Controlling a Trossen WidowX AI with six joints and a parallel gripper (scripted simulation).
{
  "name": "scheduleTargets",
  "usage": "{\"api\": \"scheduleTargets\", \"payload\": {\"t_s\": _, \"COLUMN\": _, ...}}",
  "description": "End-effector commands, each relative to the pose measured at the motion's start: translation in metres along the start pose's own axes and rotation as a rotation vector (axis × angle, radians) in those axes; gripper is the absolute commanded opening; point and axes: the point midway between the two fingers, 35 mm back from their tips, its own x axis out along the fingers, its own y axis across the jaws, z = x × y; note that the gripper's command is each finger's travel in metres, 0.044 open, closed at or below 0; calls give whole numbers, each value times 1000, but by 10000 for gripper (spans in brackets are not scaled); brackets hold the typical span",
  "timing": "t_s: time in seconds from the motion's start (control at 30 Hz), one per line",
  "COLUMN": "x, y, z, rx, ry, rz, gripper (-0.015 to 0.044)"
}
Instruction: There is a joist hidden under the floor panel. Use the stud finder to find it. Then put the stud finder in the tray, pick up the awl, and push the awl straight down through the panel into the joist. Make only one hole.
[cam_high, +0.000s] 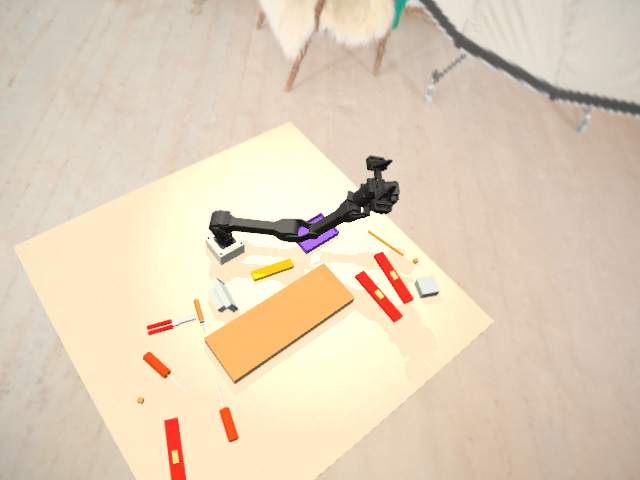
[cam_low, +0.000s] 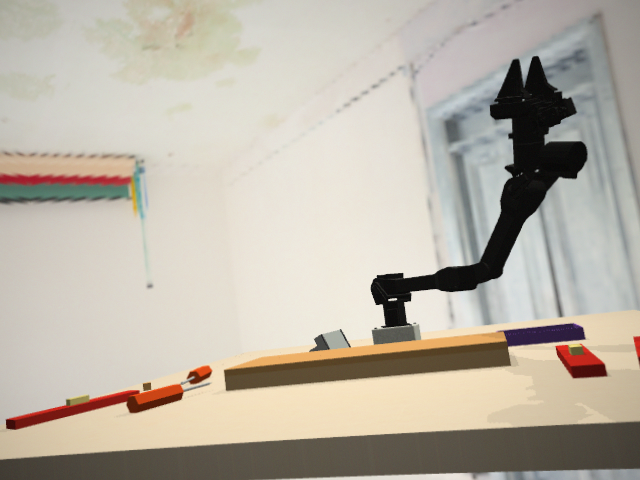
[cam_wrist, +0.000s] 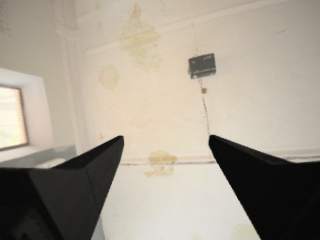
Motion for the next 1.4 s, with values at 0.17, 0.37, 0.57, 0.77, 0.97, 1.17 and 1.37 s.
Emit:
{"api": "scheduleTargets", "payload": {"t_s": 0.17, "x": 17, "y": -36, "z": -36, "rx": 2, "ry": 81, "rz": -35, "gripper": 440}}
{"api": "scheduleTargets", "payload": {"t_s": 0.37, "x": 35, "y": -81, "z": -93, "rx": -3, "ry": 206, "rz": -68, "gripper": 440}}
{"api": "scheduleTargets", "payload": {"t_s": 0.57, "x": 47, "y": -123, "z": -170, "rx": -11, "ry": 362, "rz": -91, "gripper": 440}}
{"api": "scheduleTargets", "payload": {"t_s": 0.77, "x": 50, "y": -151, "z": -254, "rx": -5, "ry": 532, "rz": -75, "gripper": 440}}
{"api": "scheduleTargets", "payload": {"t_s": 0.97, "x": 43, "y": -162, "z": -340, "rx": 9, "ry": 702, "rz": -20, "gripper": 440}}
{"api": "scheduleTargets", "payload": {"t_s": 1.17, "x": 25, "y": -157, "z": -425, "rx": 16, "ry": 867, "rz": 101, "gripper": 440}}
{"api": "scheduleTargets", "payload": {"t_s": 1.37, "x": -3, "y": -130, "z": -506, "rx": 30, "ry": 1011, "rz": 279, "gripper": 440}}
